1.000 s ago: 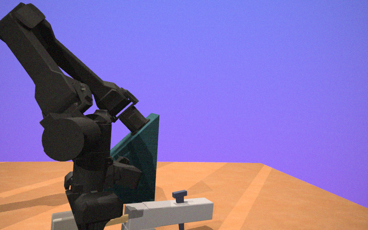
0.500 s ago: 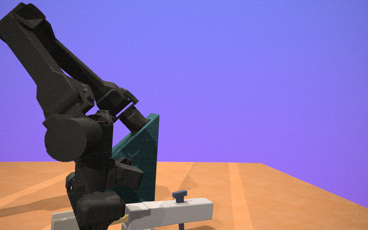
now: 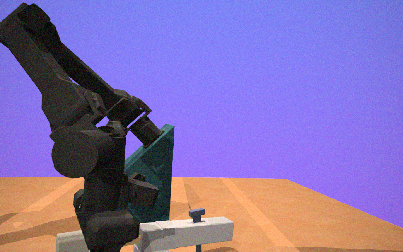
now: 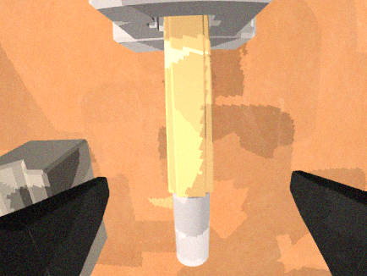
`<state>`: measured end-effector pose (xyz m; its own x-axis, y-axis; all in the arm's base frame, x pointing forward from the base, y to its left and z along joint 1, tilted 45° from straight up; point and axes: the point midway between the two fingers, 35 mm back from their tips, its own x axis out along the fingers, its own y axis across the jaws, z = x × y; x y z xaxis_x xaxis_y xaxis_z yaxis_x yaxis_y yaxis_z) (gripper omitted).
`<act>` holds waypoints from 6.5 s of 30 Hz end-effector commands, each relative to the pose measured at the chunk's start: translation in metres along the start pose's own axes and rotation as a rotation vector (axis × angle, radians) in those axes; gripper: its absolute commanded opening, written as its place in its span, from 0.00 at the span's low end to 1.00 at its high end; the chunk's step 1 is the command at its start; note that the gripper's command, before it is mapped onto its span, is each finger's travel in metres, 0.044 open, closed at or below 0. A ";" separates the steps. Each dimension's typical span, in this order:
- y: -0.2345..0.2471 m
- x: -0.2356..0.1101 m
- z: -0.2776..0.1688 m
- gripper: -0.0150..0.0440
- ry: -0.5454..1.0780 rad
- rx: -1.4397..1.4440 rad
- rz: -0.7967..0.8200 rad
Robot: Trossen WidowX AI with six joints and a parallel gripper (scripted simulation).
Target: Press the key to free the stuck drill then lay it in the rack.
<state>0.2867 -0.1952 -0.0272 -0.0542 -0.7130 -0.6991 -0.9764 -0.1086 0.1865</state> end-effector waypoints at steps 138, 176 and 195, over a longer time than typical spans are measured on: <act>0.005 -0.001 0.011 0.25 -0.005 0.003 0.002; 0.003 -0.002 -0.008 0.25 -0.004 0.004 0.002; 0.002 -0.004 -0.035 0.25 -0.003 0.004 0.001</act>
<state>0.2875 -0.2120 -0.0071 -0.0647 -0.7112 -0.7001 -0.9758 -0.1017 0.1935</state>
